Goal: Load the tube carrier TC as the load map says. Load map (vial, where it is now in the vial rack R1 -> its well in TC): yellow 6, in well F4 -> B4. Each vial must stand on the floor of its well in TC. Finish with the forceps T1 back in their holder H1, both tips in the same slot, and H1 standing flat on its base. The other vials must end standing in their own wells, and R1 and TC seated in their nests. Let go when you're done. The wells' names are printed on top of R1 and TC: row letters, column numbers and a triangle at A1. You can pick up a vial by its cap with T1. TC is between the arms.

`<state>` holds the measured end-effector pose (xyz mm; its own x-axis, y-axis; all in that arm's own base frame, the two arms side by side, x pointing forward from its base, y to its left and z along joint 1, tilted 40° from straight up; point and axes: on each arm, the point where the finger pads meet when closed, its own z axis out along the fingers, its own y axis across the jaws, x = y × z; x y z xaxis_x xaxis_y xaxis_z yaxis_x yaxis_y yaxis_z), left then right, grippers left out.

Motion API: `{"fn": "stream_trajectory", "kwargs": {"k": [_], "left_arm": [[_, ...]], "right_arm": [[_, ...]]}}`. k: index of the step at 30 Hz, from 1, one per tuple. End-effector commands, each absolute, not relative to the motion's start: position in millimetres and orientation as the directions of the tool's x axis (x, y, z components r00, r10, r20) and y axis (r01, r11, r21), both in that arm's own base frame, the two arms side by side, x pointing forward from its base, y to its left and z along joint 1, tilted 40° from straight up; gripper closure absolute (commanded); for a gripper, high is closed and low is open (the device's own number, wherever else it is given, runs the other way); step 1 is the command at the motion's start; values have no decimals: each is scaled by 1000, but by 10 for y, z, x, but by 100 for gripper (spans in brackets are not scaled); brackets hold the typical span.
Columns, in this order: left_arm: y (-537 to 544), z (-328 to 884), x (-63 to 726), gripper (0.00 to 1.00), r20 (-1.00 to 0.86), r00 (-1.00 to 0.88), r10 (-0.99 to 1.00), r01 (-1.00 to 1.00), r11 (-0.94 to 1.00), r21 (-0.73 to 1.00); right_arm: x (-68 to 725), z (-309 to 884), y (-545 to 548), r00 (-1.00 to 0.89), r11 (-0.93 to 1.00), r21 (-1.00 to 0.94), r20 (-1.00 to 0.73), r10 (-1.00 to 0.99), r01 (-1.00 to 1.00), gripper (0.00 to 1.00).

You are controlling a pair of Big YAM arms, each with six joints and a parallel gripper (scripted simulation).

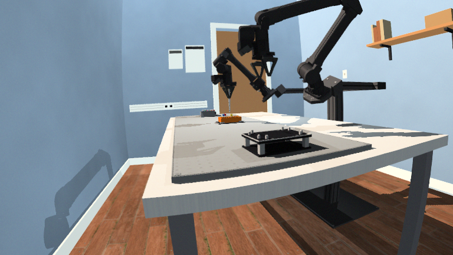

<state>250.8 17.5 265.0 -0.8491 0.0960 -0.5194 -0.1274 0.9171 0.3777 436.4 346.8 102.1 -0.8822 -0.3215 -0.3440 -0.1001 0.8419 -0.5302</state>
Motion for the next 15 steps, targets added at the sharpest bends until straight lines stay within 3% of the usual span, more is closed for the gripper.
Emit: {"fn": "stream_trajectory", "kwargs": {"k": [1,8,15], "left_arm": [[146,2774,2547,0,-546,-834,85,-144,920,364],[146,2774,2547,0,-546,-834,85,-144,920,364],[146,2774,2547,0,-546,-834,85,-144,920,364]], "right_arm": [[4428,1194,3438,-878,891,-453,-438,-192,31,93],[4421,1232,3338,-864,913,-372,-502,-45,169,93],[4405,1275,3233,-864,916,-361,-503,-36,172,93]]}}
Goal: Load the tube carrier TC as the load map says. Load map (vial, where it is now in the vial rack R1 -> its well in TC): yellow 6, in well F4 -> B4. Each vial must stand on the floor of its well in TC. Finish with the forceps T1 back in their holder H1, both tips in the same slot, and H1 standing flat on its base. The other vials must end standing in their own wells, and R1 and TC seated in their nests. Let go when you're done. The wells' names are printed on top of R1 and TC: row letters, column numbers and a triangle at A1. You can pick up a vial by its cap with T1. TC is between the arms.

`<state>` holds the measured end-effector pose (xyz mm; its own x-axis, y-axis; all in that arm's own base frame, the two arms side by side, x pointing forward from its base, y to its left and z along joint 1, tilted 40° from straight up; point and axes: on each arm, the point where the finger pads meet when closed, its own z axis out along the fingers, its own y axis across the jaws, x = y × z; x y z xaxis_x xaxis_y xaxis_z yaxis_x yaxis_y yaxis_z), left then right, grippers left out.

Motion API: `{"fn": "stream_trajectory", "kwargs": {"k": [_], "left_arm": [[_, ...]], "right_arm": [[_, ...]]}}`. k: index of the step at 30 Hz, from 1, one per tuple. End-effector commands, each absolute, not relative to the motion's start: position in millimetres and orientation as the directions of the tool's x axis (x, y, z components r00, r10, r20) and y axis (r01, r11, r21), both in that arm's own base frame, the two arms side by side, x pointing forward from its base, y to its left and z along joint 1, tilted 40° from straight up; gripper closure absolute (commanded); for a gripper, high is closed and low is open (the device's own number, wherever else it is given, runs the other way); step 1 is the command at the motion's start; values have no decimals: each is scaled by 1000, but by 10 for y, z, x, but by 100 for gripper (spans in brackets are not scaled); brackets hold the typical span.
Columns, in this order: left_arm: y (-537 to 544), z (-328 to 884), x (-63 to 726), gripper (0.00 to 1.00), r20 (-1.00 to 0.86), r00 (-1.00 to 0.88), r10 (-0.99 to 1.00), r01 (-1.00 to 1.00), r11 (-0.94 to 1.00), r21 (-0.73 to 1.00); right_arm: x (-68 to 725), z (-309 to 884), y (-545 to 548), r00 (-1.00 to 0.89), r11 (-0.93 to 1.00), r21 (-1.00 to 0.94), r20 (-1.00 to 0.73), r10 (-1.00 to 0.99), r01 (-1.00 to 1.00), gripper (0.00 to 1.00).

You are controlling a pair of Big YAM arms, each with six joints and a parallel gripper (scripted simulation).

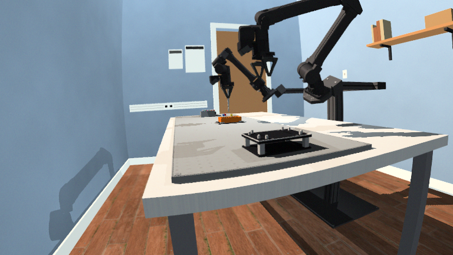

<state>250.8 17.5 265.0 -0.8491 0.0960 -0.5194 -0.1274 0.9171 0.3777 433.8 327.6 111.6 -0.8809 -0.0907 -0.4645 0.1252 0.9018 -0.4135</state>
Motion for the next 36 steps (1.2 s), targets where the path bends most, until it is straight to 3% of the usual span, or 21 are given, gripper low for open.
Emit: {"fn": "stream_trajectory", "kwargs": {"k": [1,36], "left_arm": [[146,2774,2547,0,-546,-834,85,-144,920,364],[146,2774,2547,0,-546,-834,85,-144,920,364]], "right_arm": [[4401,1281,3220,-864,917,-361,-502,-37,171,93],[4335,1478,2747,-869,922,-359,-491,-56,143,93]]}}
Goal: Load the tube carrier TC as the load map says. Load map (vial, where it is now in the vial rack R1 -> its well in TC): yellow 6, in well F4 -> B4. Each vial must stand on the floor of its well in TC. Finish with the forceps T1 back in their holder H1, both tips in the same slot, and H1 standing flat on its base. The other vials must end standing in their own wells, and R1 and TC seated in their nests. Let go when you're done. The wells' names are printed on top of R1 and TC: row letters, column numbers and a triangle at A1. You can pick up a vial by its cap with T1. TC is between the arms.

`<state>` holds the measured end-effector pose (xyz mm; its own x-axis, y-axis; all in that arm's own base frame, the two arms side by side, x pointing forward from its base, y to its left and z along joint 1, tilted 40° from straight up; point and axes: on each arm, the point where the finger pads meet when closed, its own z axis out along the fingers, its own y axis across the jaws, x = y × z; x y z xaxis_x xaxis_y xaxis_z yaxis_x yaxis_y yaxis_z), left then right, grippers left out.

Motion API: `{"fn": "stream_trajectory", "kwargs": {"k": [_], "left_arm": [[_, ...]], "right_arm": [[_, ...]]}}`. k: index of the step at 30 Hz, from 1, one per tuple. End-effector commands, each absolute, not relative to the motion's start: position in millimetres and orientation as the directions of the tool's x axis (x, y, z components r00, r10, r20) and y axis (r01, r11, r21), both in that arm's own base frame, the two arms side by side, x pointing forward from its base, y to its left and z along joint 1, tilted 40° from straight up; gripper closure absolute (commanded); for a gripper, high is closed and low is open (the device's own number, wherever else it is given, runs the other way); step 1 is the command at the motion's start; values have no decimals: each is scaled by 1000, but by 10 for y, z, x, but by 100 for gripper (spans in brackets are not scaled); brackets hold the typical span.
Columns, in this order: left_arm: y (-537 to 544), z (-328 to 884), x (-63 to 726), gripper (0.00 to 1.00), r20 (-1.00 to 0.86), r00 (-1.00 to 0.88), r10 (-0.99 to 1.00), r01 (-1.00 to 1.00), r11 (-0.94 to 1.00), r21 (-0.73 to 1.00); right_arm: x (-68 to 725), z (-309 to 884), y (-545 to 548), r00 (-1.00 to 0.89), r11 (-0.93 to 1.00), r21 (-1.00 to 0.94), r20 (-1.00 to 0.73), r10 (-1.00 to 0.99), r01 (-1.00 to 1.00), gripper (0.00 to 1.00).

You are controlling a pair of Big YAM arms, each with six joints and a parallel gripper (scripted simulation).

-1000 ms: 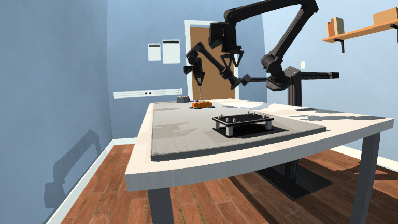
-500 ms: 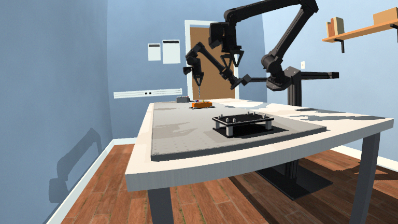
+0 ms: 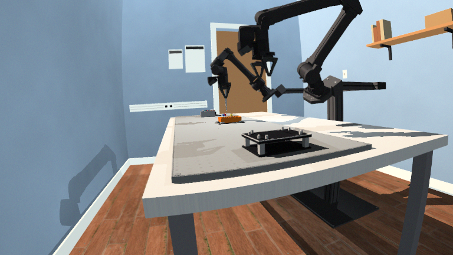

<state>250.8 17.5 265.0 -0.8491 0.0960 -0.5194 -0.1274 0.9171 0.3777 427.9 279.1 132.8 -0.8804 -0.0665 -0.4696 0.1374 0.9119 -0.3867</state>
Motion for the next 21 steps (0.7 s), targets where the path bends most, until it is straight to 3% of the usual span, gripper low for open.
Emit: {"fn": "stream_trajectory", "kwargs": {"k": [1,21], "left_arm": [[146,2774,2547,0,-546,-834,85,-144,920,364],[146,2774,2547,0,-546,-834,85,-144,920,364]], "right_arm": [[4335,1478,2747,-869,922,-359,-491,-56,143,93],[4315,1624,2525,-866,925,-351,-497,-56,142,93]]}}
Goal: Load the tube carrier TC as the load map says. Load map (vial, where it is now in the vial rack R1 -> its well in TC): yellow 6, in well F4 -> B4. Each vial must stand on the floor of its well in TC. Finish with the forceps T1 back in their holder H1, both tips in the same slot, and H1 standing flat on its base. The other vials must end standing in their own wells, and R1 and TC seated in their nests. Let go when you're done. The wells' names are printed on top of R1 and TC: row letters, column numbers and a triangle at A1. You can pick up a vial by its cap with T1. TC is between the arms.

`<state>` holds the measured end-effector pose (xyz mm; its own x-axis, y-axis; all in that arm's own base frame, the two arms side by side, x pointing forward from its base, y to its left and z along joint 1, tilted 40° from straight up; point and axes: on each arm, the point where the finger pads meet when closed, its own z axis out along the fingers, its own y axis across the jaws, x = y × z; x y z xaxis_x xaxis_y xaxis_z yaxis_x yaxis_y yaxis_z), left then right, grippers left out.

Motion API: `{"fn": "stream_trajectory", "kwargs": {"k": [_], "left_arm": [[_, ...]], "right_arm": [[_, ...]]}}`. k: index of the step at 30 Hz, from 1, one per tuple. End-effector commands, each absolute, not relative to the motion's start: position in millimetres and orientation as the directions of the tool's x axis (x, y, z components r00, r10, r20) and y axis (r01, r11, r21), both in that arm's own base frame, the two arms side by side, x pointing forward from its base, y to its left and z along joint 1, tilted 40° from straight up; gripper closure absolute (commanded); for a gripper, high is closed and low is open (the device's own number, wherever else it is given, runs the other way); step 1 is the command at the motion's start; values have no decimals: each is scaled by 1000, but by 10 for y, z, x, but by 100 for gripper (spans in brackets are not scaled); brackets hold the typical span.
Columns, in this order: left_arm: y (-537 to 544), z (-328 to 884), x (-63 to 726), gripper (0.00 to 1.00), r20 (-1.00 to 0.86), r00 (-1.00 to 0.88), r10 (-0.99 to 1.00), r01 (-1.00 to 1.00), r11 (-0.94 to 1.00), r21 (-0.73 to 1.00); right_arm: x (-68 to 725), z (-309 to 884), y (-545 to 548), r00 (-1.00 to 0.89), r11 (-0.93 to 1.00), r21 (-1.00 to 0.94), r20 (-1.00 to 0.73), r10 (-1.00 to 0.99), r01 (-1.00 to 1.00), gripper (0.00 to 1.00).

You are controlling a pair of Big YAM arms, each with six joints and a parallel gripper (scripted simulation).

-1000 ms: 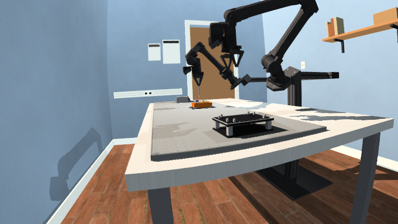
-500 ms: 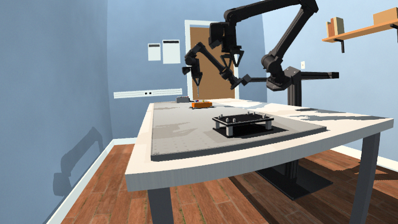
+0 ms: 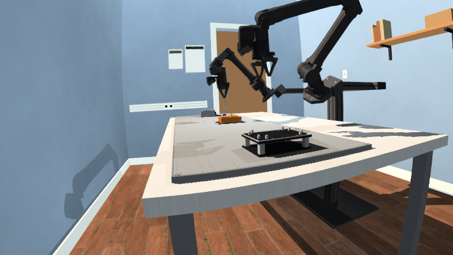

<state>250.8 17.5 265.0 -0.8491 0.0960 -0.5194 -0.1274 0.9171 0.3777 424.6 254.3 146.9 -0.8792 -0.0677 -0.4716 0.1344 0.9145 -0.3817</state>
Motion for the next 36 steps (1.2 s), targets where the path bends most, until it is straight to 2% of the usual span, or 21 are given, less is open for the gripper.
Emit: {"fn": "stream_trajectory", "kwargs": {"k": [1,36], "left_arm": [[146,2774,2547,0,-546,-834,85,-144,920,364],[146,2774,2547,0,-546,-834,85,-144,920,364]], "right_arm": [[4296,1593,2474,-869,923,-359,-491,-57,142,93],[4230,1791,2003,-869,922,-360,-491,-58,142,93]]}}
